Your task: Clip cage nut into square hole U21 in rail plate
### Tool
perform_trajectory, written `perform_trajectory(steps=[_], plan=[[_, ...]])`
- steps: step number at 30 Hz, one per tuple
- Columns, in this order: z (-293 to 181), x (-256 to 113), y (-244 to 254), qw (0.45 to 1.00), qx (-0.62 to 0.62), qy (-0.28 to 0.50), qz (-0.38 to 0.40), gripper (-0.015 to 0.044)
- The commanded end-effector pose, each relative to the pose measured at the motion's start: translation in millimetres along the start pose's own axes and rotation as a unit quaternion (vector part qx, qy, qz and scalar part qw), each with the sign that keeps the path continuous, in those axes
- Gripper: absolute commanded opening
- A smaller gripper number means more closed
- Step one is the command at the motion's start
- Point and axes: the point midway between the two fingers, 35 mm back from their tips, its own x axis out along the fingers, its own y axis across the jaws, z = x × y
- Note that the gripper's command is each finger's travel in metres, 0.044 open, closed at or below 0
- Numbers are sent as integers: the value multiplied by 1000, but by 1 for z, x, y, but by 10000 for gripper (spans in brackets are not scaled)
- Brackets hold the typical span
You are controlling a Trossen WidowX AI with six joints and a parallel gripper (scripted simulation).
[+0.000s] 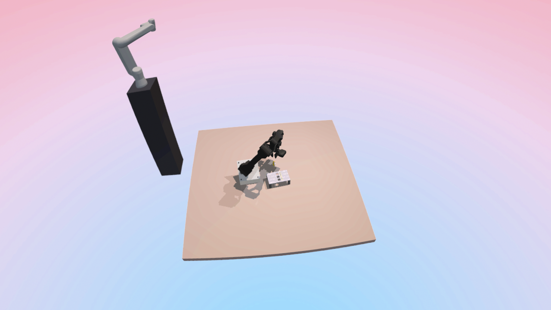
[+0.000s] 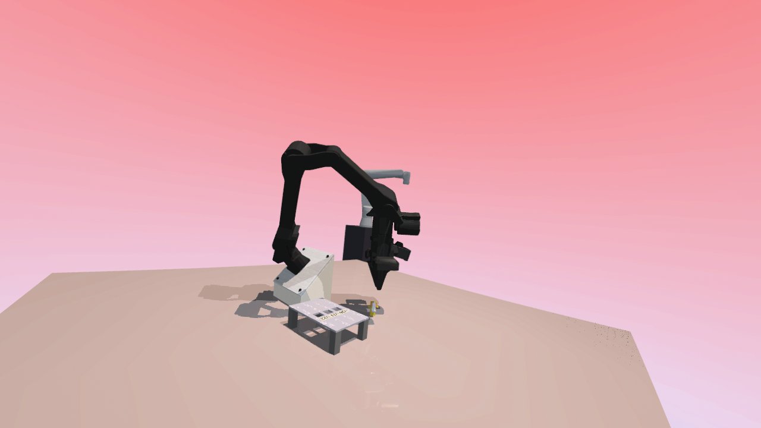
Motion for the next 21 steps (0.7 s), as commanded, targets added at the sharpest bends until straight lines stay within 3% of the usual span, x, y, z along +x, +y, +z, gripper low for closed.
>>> perform_trajectory(steps=[1,21], plan=[[-6,23,1,1000,-5,13,1,120],[-7,46,1,1000,-5,13,0,120]])
